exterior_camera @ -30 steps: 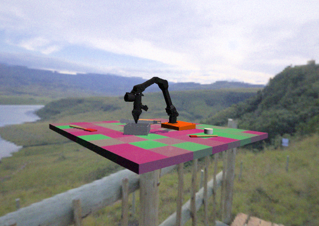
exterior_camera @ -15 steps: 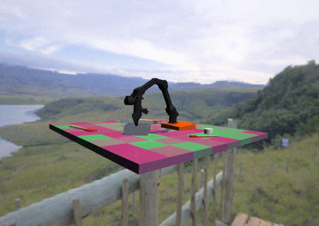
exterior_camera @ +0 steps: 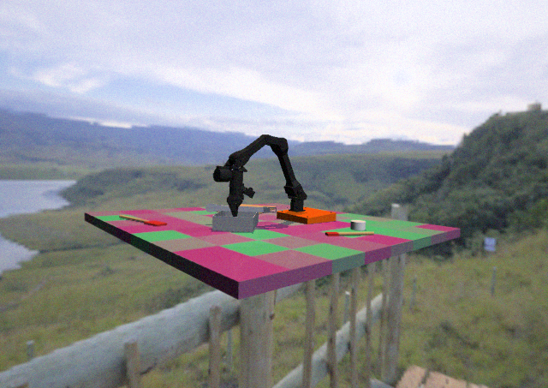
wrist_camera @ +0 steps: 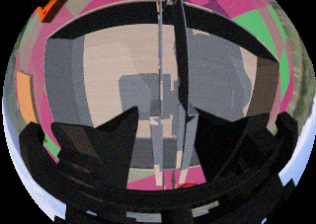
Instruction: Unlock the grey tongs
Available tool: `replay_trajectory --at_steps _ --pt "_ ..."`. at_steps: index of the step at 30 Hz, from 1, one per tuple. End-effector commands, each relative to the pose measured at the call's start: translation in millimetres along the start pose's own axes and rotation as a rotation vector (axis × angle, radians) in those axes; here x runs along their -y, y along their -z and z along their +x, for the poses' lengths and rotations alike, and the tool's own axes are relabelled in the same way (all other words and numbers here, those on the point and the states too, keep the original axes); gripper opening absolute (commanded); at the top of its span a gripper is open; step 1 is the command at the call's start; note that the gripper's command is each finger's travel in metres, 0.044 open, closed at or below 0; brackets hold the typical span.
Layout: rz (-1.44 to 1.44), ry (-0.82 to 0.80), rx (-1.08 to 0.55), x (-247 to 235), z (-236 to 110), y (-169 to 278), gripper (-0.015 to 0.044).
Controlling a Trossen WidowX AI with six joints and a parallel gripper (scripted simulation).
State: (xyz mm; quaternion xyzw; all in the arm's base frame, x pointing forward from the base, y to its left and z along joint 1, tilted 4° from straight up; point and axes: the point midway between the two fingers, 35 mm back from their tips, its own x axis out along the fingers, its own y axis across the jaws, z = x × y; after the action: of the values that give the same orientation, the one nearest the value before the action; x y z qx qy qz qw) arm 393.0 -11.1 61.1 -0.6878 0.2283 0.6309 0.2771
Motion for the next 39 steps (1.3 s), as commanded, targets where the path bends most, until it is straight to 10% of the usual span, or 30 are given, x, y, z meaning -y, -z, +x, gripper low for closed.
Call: replay_trajectory --at_steps 1,15,22,39 --pt "0.0 0.001 -0.001 0.1 -0.9 0.2 0.0125" --pt "0.0 0.001 -0.001 0.1 -0.9 0.2 0.0032" --pt "0.0 0.0 -0.002 0.6 -9.0 0.5 -0.015" --pt "0.035 -0.006 0.004 -0.6 -43.6 0.6 -0.015"
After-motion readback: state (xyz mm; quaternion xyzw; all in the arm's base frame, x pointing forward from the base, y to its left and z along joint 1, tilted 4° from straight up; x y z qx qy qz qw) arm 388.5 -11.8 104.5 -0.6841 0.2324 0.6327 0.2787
